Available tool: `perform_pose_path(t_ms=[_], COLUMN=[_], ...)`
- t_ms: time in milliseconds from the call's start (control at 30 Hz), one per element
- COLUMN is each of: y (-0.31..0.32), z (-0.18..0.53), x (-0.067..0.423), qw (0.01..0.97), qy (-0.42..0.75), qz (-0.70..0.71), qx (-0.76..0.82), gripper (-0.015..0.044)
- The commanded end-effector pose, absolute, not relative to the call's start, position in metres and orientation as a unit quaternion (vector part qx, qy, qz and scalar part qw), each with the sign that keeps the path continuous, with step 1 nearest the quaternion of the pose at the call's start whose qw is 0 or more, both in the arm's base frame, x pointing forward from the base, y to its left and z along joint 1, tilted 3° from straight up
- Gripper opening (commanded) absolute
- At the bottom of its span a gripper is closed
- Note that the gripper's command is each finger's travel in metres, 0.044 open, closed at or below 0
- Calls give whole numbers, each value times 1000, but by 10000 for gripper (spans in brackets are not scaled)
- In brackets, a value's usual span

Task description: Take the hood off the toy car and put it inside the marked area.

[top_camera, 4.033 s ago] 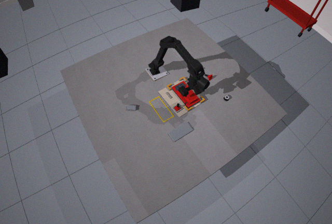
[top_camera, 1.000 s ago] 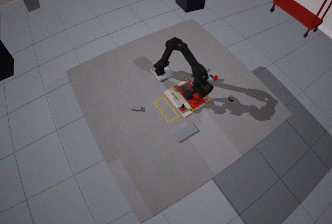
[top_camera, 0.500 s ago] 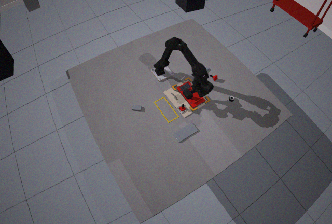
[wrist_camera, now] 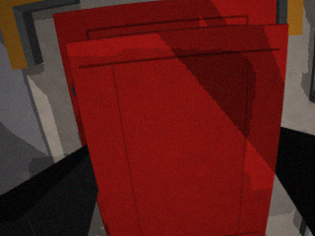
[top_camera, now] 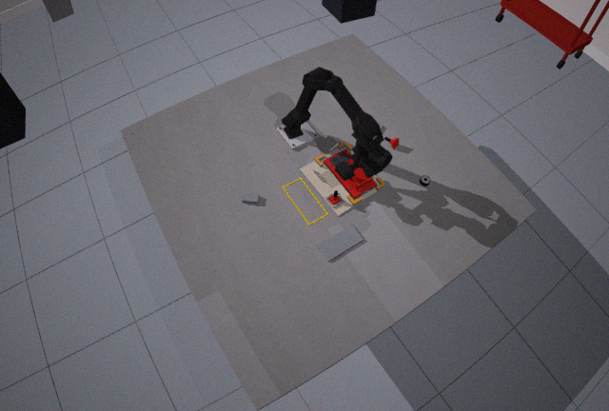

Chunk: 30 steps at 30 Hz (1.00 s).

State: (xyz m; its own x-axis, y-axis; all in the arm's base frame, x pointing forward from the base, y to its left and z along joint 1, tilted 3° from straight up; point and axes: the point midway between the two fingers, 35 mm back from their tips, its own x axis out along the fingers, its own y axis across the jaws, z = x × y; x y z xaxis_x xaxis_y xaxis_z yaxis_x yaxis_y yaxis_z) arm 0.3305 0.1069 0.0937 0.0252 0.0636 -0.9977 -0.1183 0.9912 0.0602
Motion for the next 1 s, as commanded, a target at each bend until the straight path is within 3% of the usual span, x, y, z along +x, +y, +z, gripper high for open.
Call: perform_pose_path(t_ms=[0,967], y=[107,81], z=[100,138], x=[333,334], qw=[719,716], qy=[691,696], qz=[66,52], qx=[-20,-14], gripper=[0,0])
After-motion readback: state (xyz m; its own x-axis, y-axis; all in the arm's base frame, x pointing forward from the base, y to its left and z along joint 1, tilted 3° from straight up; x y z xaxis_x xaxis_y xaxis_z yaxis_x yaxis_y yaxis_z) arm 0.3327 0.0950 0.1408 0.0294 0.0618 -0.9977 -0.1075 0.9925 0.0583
